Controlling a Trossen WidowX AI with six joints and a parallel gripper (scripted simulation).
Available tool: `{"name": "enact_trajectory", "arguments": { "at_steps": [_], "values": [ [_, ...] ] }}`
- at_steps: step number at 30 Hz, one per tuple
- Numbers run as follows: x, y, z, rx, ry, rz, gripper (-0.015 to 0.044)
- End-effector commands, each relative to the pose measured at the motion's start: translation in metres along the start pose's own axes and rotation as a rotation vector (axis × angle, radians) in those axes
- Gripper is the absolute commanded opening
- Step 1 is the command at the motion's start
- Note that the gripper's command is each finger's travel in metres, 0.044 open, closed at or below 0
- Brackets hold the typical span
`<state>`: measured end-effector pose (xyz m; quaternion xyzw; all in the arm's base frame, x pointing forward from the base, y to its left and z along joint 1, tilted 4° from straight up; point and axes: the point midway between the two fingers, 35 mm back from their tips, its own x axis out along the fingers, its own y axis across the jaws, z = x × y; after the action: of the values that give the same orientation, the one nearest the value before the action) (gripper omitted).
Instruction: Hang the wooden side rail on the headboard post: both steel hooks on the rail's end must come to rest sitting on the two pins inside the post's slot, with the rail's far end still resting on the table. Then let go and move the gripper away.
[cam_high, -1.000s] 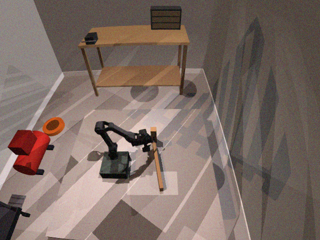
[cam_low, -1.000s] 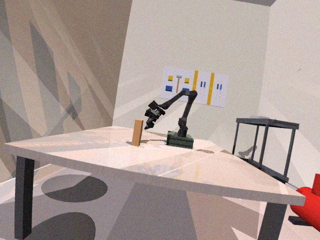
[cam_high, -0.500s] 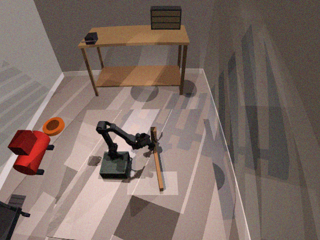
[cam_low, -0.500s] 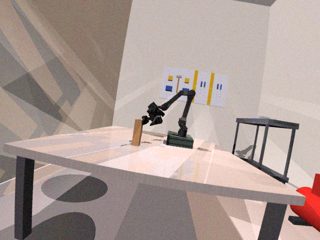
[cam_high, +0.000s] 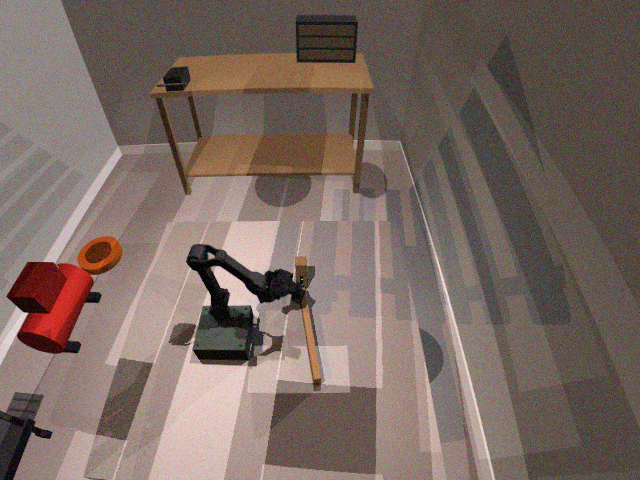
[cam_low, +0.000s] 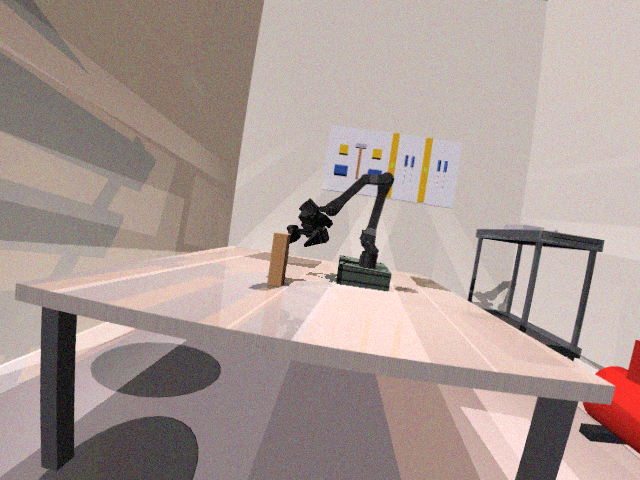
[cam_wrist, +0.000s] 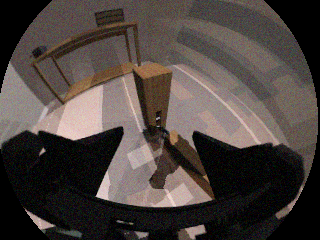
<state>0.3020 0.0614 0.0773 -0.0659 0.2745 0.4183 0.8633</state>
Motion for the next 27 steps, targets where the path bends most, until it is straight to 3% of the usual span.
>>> {"name": "enact_trajectory", "arguments": {
  "at_steps": [1, 8, 18, 27],
  "values": [
    [0.000, 0.001, 0.000, -0.003, -0.002, 0.003, 0.0440],
    [0.001, -0.002, 0.000, 0.043, 0.012, -0.001, 0.0440],
    [0.010, -0.031, 0.004, 0.705, 0.219, -0.121, 0.0440],
    [0.012, -0.050, 0.007, 1.265, 0.366, -0.347, 0.0440]
  ]
}}
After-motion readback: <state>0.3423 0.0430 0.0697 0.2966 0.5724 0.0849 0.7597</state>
